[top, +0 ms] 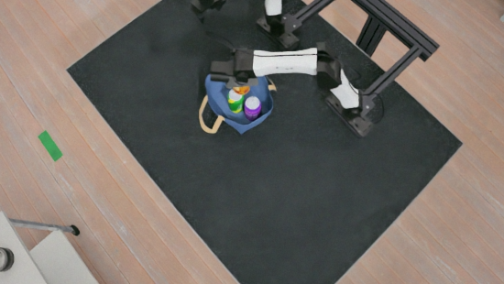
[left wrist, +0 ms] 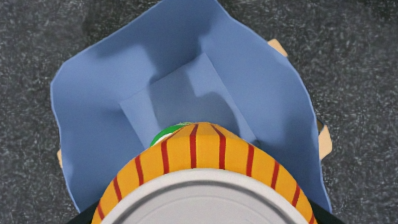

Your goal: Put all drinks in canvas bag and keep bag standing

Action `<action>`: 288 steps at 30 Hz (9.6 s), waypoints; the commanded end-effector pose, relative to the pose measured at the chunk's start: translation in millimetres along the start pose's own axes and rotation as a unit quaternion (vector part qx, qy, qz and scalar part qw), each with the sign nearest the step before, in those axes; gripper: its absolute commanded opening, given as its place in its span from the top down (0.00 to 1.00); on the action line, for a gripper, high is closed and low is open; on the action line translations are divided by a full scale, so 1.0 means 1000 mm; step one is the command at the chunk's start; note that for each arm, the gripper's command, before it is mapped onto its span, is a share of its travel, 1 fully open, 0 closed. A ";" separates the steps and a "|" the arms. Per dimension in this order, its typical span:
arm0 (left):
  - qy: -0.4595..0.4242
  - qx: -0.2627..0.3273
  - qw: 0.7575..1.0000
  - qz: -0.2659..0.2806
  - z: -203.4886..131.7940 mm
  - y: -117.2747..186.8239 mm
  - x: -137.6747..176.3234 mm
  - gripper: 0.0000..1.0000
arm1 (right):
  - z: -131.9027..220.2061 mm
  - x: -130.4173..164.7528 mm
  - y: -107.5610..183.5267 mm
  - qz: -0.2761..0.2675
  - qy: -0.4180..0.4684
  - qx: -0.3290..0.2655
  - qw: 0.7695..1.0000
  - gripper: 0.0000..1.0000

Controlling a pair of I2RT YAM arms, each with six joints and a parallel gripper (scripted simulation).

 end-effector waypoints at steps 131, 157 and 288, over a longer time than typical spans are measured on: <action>-0.003 0.000 1.000 -0.013 0.032 -0.127 -0.025 0.30 | -0.002 0.003 0.002 -0.007 0.002 -0.004 1.000 0.14; -0.003 0.003 1.000 -0.013 0.032 -0.154 -0.010 0.30 | -0.002 0.003 0.002 -0.007 0.002 -0.004 1.000 0.14; -0.018 -0.033 0.999 -0.019 0.029 -0.052 -0.059 0.14 | -0.002 0.003 0.002 -0.007 0.002 -0.004 1.000 0.14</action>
Point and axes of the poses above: on each arm, the point where the finger pads meet when closed, its own y axis back along the fingers, its own z axis across the jaws, x = y × z, the point moved 9 cm from there along y, back along the fingers, and after that the axes turned 5 degrees about y, right-handed, at the moved point
